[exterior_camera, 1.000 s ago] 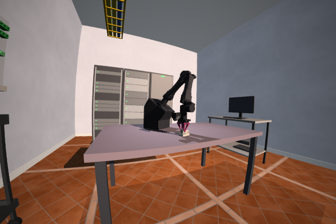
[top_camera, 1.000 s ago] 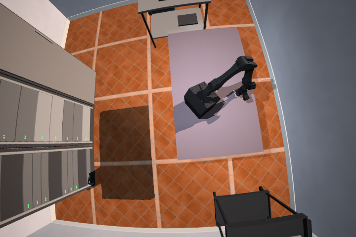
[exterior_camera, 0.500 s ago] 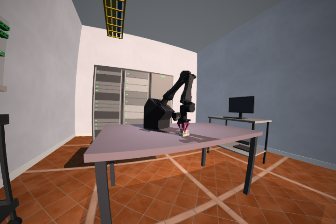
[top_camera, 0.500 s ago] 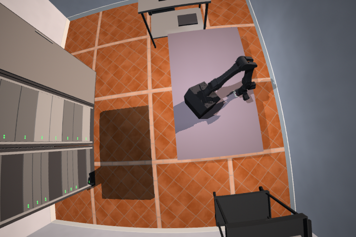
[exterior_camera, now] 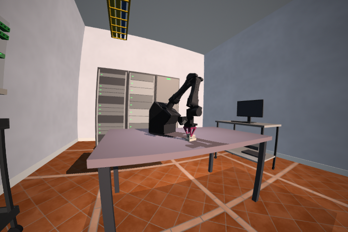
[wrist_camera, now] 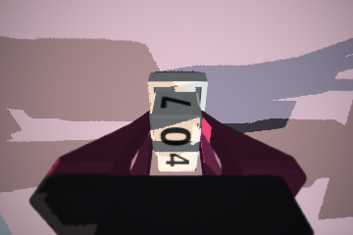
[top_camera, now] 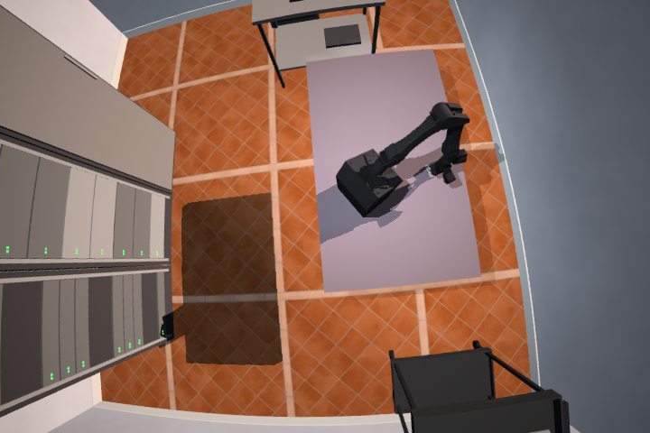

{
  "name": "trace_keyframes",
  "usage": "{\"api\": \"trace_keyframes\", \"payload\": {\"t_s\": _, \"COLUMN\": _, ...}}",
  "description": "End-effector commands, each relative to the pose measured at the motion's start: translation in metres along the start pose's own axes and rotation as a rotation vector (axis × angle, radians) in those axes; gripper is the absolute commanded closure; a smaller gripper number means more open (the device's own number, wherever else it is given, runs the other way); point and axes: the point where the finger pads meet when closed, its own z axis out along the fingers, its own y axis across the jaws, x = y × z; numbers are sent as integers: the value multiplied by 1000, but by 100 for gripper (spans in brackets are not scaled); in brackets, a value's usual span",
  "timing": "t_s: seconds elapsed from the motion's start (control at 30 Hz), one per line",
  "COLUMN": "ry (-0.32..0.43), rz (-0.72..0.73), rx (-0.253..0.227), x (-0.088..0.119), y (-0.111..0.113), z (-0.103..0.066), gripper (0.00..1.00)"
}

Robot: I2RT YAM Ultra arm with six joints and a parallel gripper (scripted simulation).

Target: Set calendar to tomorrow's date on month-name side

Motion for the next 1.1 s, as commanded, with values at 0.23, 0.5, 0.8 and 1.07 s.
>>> {"api": "trace_keyframes", "payload": {"t_s": 0.23, "ry": -11, "rz": 4, "rx": 17, "x": -4, "y": -2, "z": 4, "gripper": 73}}
{"api": "trace_keyframes", "payload": {"t_s": 0.5, "ry": -11, "rz": 4, "rx": 17, "x": -4, "y": -2, "z": 4, "gripper": 73}}
{"api": "trace_keyframes", "payload": {"t_s": 0.8, "ry": -11, "rz": 5, "rx": 18, "x": -4, "y": -3, "z": 4, "gripper": 73}}
{"api": "trace_keyframes", "payload": {"t_s": 1.07, "ry": -9, "rz": 9, "rx": 33, "x": -3, "y": -14, "z": 7, "gripper": 73}}
